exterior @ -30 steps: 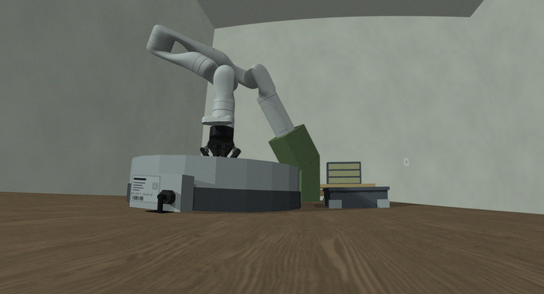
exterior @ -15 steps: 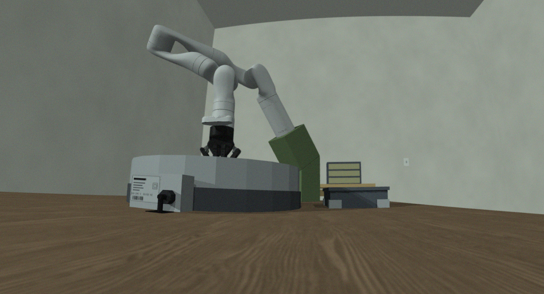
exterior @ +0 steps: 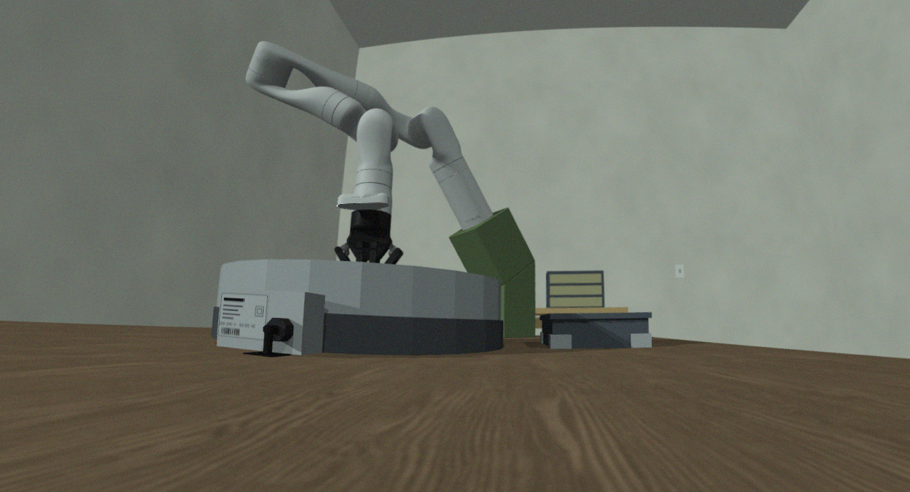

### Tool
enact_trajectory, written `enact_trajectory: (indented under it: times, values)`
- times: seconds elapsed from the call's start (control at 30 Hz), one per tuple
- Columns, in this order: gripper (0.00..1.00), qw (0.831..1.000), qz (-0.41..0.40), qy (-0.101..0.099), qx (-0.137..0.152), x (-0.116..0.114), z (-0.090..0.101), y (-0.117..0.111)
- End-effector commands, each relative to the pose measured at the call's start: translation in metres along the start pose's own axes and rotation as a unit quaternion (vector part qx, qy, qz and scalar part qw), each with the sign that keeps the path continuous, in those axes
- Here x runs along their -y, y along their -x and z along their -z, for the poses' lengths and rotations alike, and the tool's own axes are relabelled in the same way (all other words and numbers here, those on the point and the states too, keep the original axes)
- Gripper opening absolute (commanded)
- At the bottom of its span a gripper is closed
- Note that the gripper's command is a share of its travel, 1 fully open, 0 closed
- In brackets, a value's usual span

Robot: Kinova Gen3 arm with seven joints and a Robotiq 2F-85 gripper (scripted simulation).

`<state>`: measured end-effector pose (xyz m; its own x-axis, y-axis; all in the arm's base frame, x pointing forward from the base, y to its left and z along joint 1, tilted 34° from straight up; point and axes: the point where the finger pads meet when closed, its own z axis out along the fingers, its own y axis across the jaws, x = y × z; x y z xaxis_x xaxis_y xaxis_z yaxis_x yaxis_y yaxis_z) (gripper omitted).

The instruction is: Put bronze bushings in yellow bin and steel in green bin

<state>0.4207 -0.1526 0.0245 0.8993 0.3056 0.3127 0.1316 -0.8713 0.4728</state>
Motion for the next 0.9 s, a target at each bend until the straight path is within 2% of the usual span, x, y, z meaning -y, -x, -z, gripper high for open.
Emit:
enact_trajectory:
  times: [0.0,0.87]
  values:
    - [0.0,1.0,0.001,-0.001,-0.001,-0.0001,0.0022,-0.0005]
    - [0.0,1.0,0.001,-0.003,-0.001,-0.0002,0.0106,-0.0005]
